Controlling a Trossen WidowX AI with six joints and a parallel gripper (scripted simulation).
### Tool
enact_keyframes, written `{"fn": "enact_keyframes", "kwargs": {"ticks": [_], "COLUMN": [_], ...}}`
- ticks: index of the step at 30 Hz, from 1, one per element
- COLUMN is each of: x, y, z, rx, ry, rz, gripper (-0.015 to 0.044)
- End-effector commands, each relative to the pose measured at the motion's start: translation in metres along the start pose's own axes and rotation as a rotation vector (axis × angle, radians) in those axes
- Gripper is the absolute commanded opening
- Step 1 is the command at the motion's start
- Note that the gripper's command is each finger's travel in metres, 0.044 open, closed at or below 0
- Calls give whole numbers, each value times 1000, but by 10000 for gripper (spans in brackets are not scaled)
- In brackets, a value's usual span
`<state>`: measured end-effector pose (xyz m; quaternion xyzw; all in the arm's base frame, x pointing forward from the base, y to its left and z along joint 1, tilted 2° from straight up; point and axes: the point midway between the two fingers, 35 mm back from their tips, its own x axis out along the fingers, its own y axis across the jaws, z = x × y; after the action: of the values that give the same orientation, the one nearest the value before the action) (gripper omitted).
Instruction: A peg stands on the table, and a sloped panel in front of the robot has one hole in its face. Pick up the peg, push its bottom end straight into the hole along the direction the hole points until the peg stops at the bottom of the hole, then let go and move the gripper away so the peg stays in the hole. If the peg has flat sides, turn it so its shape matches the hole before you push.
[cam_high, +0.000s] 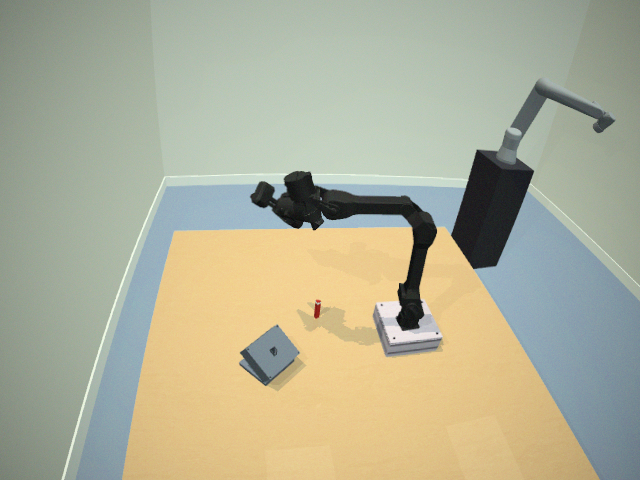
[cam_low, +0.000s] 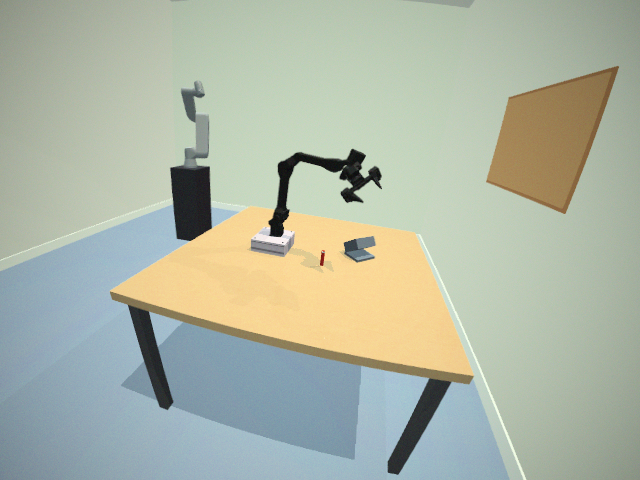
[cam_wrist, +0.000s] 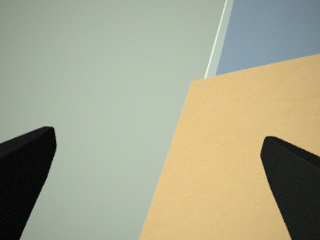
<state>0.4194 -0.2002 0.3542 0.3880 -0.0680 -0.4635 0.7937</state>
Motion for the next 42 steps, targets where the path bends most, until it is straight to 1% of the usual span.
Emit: {"fn": "enact_keyframes", "kwargs": {"ticks": [1,12,23,33,42], "x": [7,16,17,10,-2], "y": [-19,-59,-102,-142,-178], "z": [-16,-50,-81,-106,-126], "rx": [-164,-525,-860,-1135,-1353], "ry": [67,237,437,642,841], "rz": [-38,-92,-109,-83,-21], "gripper": [440,440,440,440,440]}}
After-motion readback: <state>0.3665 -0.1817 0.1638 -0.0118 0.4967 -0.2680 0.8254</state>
